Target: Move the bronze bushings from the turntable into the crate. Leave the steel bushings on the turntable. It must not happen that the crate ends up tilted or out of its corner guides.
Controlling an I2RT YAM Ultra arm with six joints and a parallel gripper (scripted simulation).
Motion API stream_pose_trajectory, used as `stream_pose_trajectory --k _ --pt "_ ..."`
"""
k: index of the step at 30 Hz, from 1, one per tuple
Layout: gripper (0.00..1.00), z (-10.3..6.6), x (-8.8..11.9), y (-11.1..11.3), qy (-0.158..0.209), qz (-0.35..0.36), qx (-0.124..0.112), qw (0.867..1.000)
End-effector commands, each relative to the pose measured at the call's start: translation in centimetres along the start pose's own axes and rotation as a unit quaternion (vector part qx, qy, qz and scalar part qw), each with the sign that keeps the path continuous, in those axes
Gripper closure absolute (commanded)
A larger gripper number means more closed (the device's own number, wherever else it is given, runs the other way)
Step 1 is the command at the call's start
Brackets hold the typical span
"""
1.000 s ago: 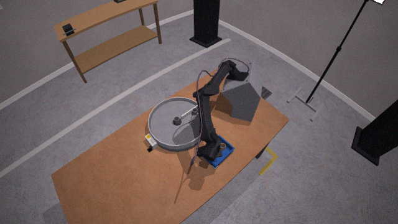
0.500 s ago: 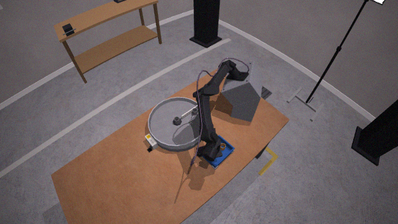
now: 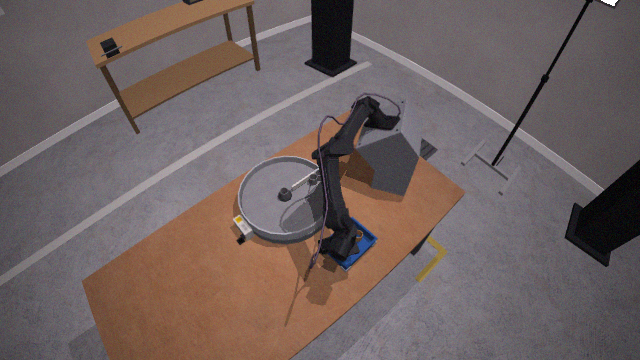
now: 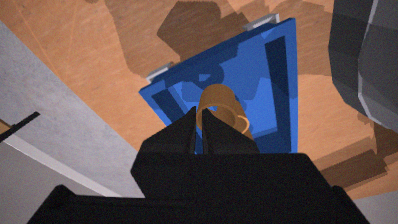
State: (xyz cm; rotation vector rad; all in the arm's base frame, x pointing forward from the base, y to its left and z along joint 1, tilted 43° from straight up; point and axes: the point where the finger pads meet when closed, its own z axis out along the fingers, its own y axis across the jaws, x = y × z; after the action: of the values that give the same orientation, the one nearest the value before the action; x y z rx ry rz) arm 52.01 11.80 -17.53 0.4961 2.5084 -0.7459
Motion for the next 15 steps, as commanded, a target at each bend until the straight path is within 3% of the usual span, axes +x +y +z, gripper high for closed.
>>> stream_pose_trajectory --k 1,6,11,15 --pt "1.00 -1.0 -1.2 1.5 -0.022 0.002 -0.019 1.000" --pt "1.00 -0.4 -1.1 1.7 -0.022 0.000 -0.021 1.000" --pt "1.00 -0.9 -2.1 1.7 -0.027 0.007 -0.027 0.999" --pt "1.00 0.2 -1.0 1.7 -0.020 -0.002 -0.020 1.000"
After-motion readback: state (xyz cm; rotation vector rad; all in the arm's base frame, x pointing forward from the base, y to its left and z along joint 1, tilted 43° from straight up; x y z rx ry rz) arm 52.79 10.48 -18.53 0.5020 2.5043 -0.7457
